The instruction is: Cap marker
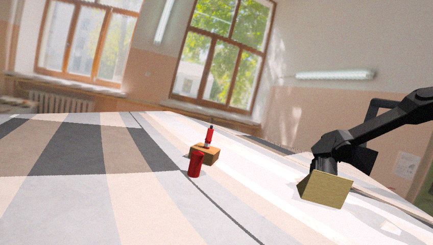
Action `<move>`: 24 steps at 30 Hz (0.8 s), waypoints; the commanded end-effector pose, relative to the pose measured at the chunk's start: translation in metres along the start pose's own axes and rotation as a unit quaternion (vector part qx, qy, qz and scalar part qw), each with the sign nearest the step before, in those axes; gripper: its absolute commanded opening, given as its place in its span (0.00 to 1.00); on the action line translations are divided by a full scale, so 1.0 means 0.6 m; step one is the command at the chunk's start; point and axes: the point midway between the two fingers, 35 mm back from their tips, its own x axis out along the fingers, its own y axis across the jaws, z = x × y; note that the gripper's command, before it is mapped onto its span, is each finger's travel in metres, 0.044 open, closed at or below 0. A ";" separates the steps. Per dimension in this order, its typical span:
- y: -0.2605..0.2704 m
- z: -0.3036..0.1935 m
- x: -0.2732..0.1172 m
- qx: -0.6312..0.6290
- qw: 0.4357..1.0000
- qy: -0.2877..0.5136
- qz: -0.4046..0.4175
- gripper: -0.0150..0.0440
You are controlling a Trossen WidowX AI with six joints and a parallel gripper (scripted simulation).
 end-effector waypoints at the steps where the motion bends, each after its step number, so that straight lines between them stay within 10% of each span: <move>1: 0.007 -0.076 0.091 0.074 0.995 0.038 0.048 0.65; 24: 0.222 -0.576 0.332 0.443 0.783 0.354 0.255 0.65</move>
